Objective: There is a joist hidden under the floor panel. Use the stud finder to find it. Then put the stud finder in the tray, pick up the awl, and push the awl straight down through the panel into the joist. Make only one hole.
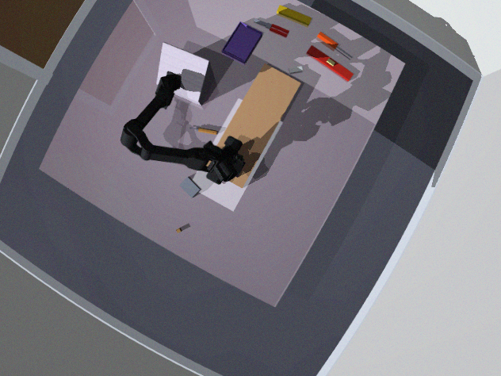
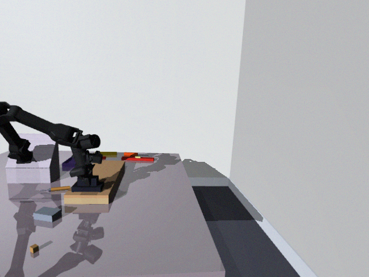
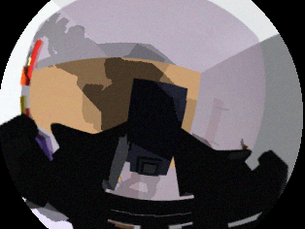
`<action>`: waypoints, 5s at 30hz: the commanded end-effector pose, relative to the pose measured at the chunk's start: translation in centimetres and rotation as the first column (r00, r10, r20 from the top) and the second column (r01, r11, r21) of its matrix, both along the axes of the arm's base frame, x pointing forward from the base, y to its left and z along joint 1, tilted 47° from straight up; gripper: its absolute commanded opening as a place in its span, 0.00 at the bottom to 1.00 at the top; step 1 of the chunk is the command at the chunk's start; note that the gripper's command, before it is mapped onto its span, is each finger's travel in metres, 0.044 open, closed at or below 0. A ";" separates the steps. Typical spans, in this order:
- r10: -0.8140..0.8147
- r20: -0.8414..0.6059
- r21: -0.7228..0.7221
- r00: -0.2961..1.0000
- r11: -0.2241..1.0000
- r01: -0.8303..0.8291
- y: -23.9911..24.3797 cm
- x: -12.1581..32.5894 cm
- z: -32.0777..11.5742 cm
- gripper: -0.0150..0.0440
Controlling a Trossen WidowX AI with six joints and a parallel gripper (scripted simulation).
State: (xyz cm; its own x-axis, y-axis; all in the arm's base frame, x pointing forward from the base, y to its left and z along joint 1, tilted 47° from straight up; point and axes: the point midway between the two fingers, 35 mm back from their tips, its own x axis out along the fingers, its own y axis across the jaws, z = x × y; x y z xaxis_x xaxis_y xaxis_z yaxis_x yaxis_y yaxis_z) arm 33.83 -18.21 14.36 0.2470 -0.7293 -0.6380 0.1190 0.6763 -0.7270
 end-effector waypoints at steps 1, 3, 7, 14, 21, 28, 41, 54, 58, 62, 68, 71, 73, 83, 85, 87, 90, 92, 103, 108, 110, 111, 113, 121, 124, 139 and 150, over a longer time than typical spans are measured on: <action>0.000 0.000 0.001 1.000 1.000 0.000 0.2 0.1 0.2 0.25; -0.001 0.000 0.003 1.000 1.000 0.001 0.7 0.2 0.6 0.25; -0.003 -0.001 0.007 1.000 1.000 0.003 2.2 0.5 2.1 0.25; -0.005 0.000 0.006 1.000 1.000 0.005 5.2 0.5 5.1 0.25; -0.004 0.002 0.001 1.000 1.000 0.004 7.0 0.1 7.1 0.25; 0.049 -0.035 0.020 0.998 0.999 -0.048 8.7 1.2 5.6 0.25; 0.320 -0.221 0.131 0.921 0.946 -0.297 18.2 4.7 -2.6 0.25; 0.546 -0.386 0.252 0.743 0.838 -0.485 28.0 3.7 -11.3 0.25; 0.601 -0.431 0.289 0.672 0.798 -0.528 30.7 2.6 -14.0 0.25; 0.648 -0.474 0.326 0.596 0.758 -0.565 33.3 1.1 -16.6 0.25; 0.702 -0.533 0.380 0.472 0.697 -0.608 36.6 -1.7 -20.5 0.25; 0.722 -0.559 0.406 0.408 0.668 -0.624 38.0 -3.4 -22.4 0.25; 0.731 -0.576 0.423 0.364 0.649 -0.633 38.9 -4.6 -23.7 0.25; 0.746 -0.650 0.500 0.143 0.562 -0.659 41.7 -11.1 -29.7 0.25; 0.743 -0.661 0.513 0.102 0.548 -0.661 42.0 -12.5 -30.8 0.25; 0.738 -0.672 0.525 0.065 0.536 -0.662 42.1 -13.7 -31.8 0.25; 0.729 -0.685 0.540 0.014 0.520 -0.662 42.2 -15.4 -33.1 0.25; 0.726 -0.688 0.543 0.003 0.517 -0.662 42.3 -15.8 -33.4 0.25; 0.726 -0.688 0.542 0.003 0.517 -0.662 41.1 -15.6 -34.7 0.25; 0.726 -0.688 0.542 0.003 0.517 -0.663 40.1 -15.6 -35.8 0.25; 0.726 -0.688 0.542 0.003 0.517 -0.663 39.7 -15.6 -36.2 0.25; 0.726 -0.688 0.542 0.003 0.517 -0.663 39.5 -15.6 -36.4 0.25; 0.725 -0.688 0.542 0.004 0.517 -0.663 39.2 -15.6 -36.8 0.25; 0.725 -0.689 0.541 0.004 0.518 -0.663 37.5 -15.7 -38.2 0.25; 0.724 -0.689 0.540 0.004 0.518 -0.663 36.9 -15.8 -38.8 0.25; 0.724 -0.690 0.539 0.004 0.519 -0.663 35.3 -15.9 -40.2 0.25; 0.722 -0.691 0.539 0.008 0.523 -0.660 35.2 -15.9 -40.3 0.48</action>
